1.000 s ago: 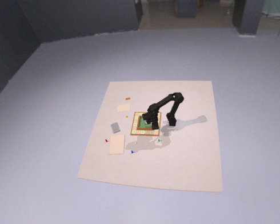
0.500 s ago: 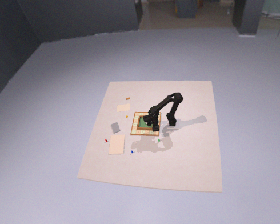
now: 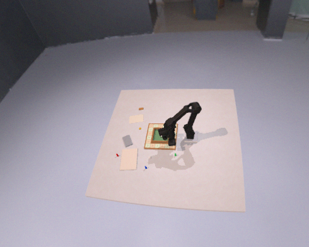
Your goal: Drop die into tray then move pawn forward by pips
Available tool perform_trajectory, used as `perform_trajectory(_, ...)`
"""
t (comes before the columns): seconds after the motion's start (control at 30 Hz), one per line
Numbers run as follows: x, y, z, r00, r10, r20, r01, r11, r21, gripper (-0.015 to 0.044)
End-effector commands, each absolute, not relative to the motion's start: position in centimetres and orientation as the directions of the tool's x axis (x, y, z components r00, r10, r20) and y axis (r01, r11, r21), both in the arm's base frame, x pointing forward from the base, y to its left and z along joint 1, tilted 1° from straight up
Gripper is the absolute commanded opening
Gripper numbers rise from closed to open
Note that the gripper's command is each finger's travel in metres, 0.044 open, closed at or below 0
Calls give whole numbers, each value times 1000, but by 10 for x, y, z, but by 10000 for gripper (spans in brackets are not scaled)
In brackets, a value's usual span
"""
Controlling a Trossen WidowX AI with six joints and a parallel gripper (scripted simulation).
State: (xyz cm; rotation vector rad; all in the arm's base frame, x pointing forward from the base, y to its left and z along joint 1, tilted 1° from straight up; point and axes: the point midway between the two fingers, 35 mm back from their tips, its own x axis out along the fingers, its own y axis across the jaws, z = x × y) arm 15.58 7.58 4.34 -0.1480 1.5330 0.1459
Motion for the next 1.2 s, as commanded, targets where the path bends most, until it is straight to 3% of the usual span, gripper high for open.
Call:
perform_trajectory(0.0,156,76,44,34,2,-999,-187,982,-4,157)
perform_trajectory(0.37,154,76,94,33,0,-999,-187,982,-6,440)
perform_trajectory(0.53,157,71,104,33,-1,-999,-176,984,-7,440)
perform_trajectory(0.8,161,12,173,34,-7,-999,-58,998,-9,440)
perform_trajectory(1.17,163,15,169,40,-9,-999,-57,998,-11,440)
